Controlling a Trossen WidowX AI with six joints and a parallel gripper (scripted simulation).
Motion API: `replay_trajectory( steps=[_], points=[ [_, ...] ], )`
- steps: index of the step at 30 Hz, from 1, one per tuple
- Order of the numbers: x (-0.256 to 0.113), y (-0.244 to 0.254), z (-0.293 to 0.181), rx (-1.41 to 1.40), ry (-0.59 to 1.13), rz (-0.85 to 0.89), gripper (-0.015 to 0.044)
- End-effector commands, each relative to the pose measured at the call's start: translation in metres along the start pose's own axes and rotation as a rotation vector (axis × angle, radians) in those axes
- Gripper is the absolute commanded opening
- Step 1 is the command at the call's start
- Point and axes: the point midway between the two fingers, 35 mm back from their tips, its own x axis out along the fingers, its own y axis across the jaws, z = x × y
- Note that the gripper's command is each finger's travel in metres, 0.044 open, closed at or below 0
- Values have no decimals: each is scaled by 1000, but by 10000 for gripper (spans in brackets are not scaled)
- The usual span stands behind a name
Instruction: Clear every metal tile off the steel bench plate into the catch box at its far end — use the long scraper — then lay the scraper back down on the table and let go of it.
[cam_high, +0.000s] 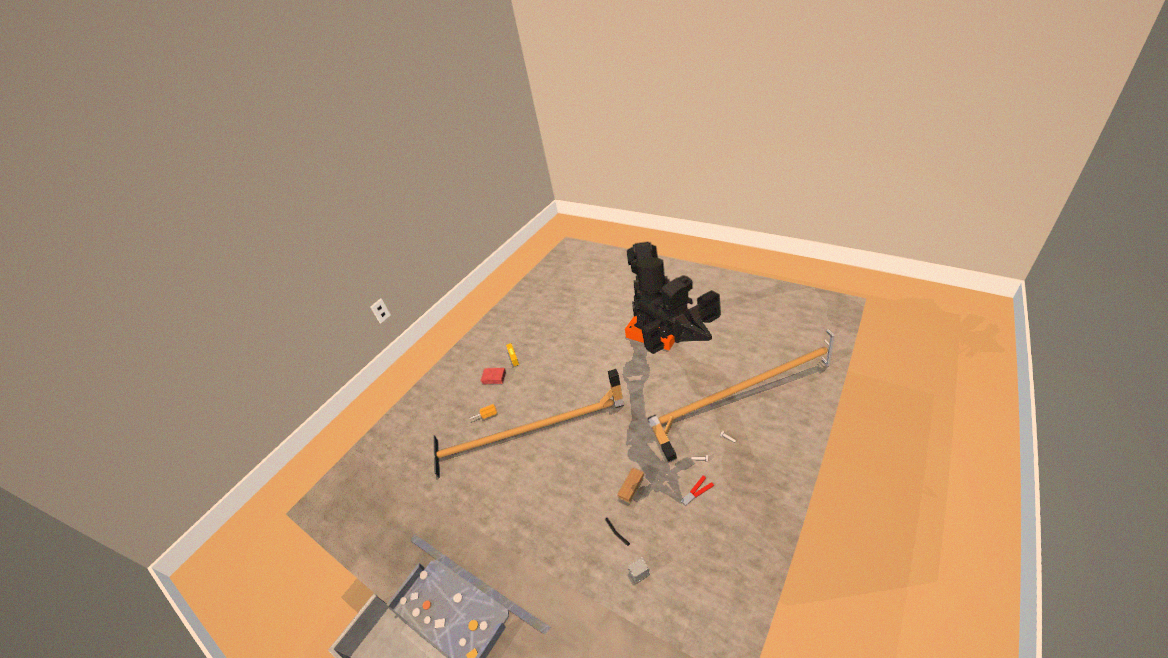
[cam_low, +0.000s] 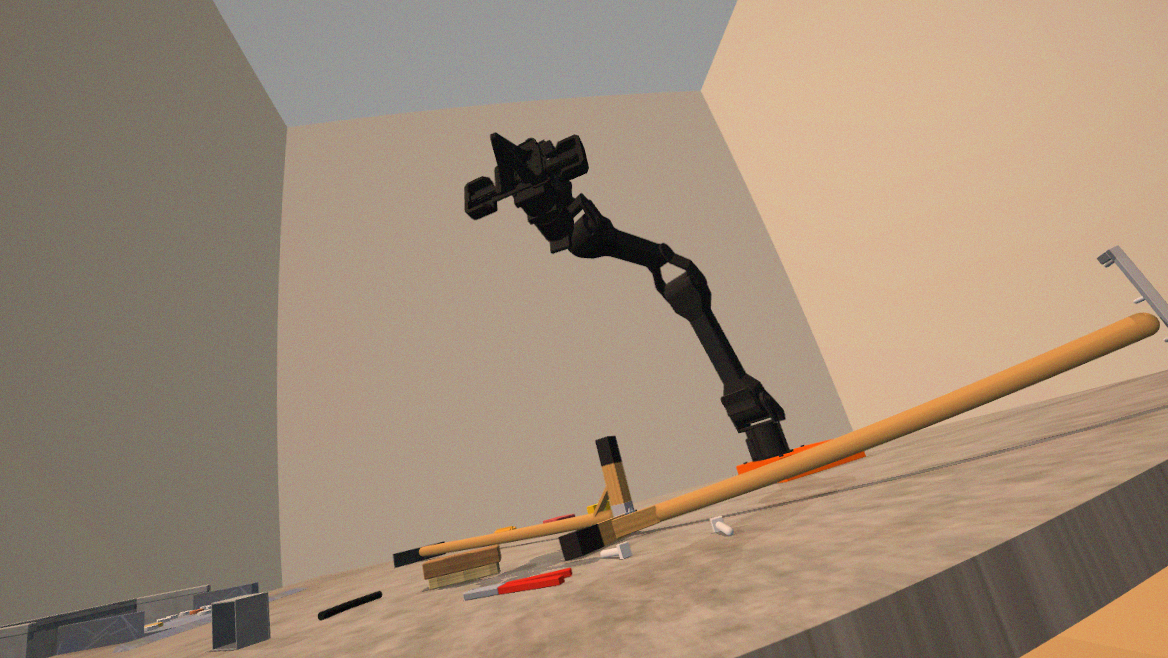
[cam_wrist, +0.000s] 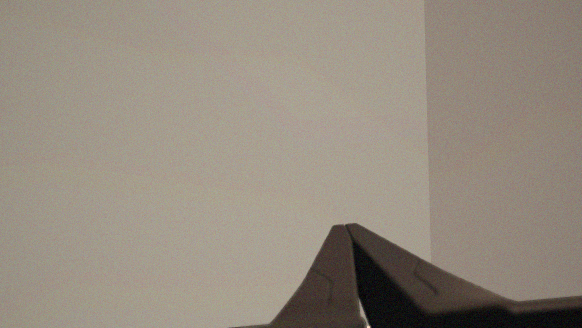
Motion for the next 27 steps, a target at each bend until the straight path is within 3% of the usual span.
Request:
replay_trajectory(
  steps=[1,27],
  points=[
    [-2,-19,-7,0,19,-45,0],
    [-30,-117,-42,18,111,-277,0]
  ],
)
